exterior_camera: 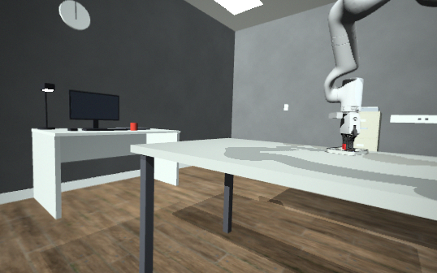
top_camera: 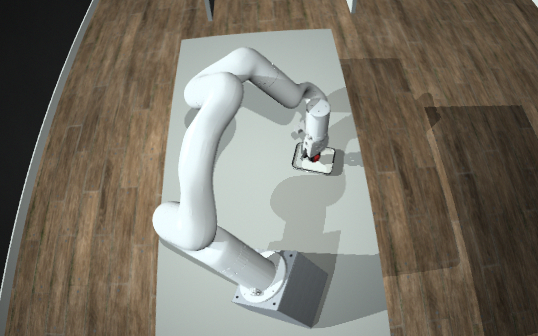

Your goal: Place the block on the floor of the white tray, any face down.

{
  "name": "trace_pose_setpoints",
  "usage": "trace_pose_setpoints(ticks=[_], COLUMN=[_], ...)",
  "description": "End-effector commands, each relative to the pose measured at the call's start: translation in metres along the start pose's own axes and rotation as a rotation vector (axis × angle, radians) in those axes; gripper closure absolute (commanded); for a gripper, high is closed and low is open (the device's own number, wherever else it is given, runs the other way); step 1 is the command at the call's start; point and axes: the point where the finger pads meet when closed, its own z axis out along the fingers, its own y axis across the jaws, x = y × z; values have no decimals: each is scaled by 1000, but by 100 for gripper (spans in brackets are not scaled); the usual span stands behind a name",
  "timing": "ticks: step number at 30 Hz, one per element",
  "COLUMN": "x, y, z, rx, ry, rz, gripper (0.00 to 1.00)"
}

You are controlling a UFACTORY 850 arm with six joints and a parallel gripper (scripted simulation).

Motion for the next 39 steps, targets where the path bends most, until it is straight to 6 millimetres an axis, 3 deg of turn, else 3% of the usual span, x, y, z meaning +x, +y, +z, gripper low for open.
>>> trace_pose_setpoints(ticks=[1,39], x=[0,0], y=[1,1], z=[6,11], rx=[-2,-2], ry=[1,1], rz=[-1,-1], gripper=[100,100])
